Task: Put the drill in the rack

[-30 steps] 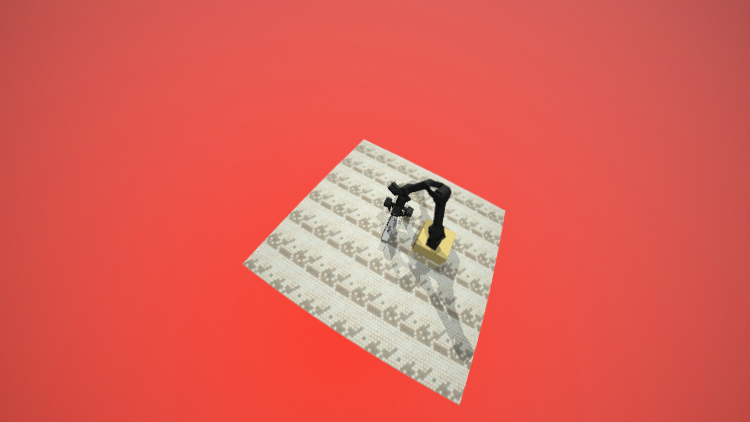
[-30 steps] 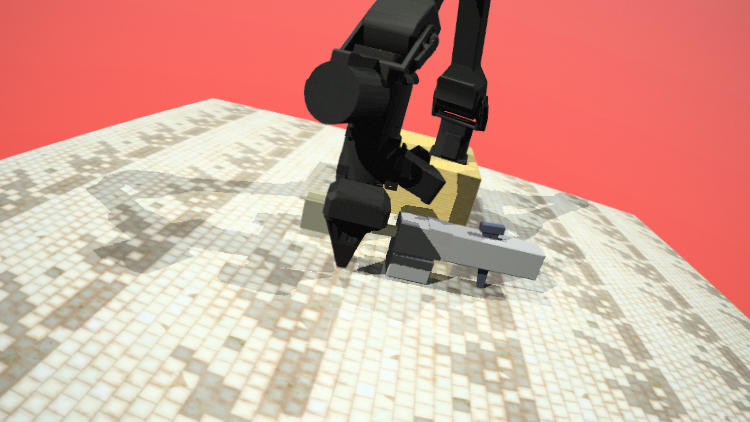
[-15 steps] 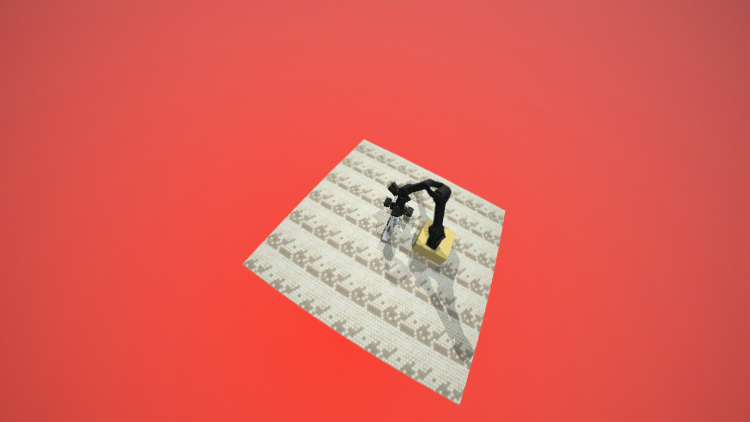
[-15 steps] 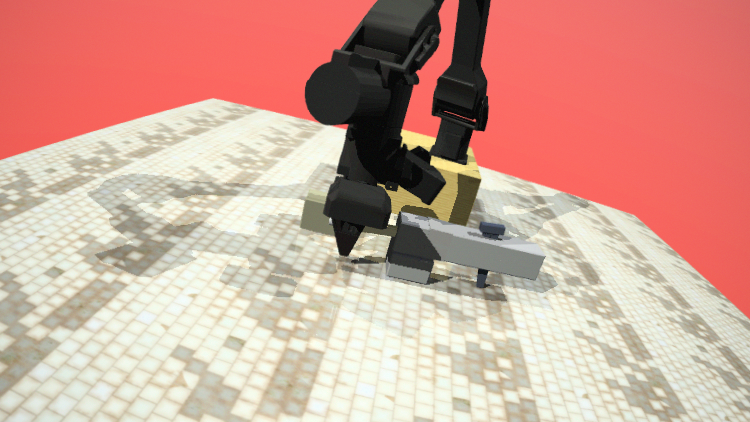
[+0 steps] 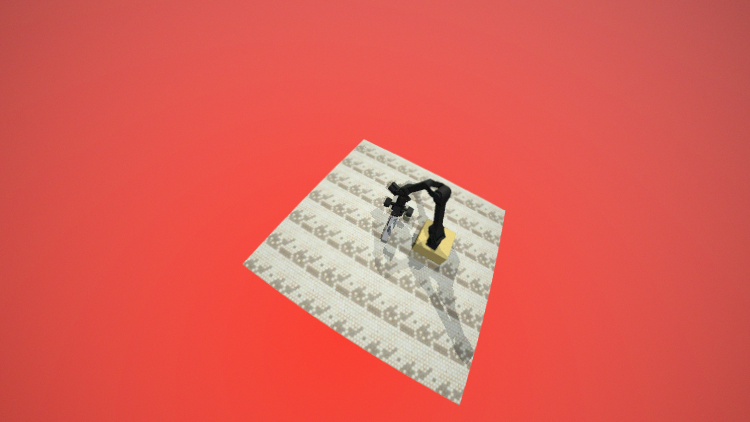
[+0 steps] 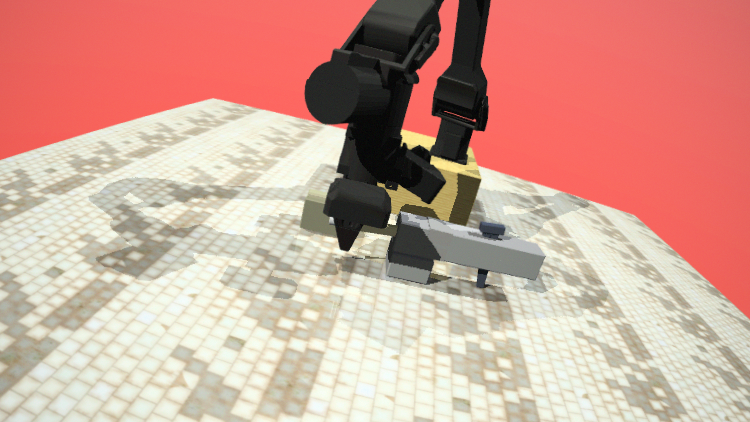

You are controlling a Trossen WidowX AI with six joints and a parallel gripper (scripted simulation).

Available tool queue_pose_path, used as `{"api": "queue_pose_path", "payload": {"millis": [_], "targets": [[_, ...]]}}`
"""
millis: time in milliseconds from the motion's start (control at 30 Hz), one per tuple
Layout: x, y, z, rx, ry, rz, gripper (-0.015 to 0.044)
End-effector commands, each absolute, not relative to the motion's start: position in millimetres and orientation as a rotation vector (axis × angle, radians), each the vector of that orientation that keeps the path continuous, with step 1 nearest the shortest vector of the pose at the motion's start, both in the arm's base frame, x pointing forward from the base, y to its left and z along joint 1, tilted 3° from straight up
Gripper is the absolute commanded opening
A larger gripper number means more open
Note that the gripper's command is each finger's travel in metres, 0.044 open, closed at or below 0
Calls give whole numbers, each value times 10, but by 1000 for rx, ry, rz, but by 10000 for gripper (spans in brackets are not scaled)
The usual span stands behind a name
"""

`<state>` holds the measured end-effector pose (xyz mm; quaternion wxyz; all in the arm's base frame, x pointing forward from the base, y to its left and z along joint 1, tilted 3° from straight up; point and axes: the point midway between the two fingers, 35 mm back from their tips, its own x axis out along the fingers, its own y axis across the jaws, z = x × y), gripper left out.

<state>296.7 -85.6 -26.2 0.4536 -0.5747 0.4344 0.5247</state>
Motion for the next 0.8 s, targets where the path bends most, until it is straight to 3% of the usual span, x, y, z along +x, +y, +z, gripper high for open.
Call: {"api": "queue_pose_path", "payload": {"millis": [0,767], "targets": [[2958,-855,-244,-1415,1072,1298,0],[3007,-1067,-230,-1417,1073,1297,0]]}}
